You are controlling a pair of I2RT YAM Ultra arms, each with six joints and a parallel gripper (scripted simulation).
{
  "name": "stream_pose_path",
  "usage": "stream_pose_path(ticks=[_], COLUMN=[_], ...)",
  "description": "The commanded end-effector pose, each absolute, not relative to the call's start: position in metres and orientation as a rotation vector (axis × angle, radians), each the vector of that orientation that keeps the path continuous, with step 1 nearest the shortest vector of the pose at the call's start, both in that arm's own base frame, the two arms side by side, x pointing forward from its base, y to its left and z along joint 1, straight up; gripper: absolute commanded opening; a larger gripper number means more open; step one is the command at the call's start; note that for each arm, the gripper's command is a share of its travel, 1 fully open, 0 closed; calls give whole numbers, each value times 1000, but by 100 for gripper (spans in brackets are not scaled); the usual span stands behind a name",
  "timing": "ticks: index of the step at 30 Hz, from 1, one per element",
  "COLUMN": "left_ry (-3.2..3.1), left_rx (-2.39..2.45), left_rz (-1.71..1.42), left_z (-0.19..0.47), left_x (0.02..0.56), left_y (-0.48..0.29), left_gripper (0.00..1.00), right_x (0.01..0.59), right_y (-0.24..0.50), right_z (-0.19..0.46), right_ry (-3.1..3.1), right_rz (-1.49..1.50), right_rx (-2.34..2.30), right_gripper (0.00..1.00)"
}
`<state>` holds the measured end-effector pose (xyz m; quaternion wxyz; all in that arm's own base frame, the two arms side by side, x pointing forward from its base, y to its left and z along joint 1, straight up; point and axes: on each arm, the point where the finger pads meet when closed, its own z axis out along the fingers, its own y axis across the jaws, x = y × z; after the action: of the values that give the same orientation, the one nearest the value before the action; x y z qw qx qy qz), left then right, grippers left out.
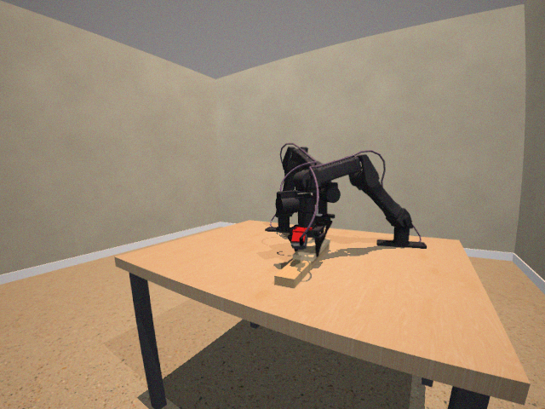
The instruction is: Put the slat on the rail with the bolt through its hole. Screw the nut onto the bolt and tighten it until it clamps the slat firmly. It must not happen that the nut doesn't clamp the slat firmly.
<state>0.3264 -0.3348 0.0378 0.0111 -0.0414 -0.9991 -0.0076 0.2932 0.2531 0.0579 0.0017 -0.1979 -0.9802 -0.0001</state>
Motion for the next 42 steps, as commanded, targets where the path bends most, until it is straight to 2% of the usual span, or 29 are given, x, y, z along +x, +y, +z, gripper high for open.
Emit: stream_pose_path(ticks=[1, 6, 8, 9, 23, 25, 26, 35, 42], left_ry=[-3128, -3128, -3128, -3128, -3128, -3128, -3128, -3128, -3128], left_rx=[-130, -130, -130, -130, -130, -130, -130, -130, -130], left_rz=[-8, -8, -8, -8, -8, -8, -8, -8, -8], left_z=[43, 43, 43, 43, 43, 43, 43, 43, 43], left_x=[328, 328, 328, 328, 328, 328, 328, 328, 328], left_y=[-336, -336, -336, -336, -336, -336, -336, -336, -336], left_gripper=[72, 72, 72, 72, 72, 72, 72, 72, 72], right_x=[294, 294, 294, 294, 294, 294, 294, 294, 294], right_y=[254, 254, 254, 254, 254, 254, 254, 254, 254], right_z=[64, 64, 64, 65, 66, 66, 66, 67, 67], right_ry=[-3143, -3145, -3145, -3129, -2856, -2856, -2773, -2407, -2400], right_rz=[-15, -13, -13, -12, -7, -7, -6, 0, 1], right_rx=[-187, 177, 177, 362, 1335, 1335, 1501, 2037, 2046], right_gripper=[34, 34, 34, 34, 34, 34, 34, 34, 34])
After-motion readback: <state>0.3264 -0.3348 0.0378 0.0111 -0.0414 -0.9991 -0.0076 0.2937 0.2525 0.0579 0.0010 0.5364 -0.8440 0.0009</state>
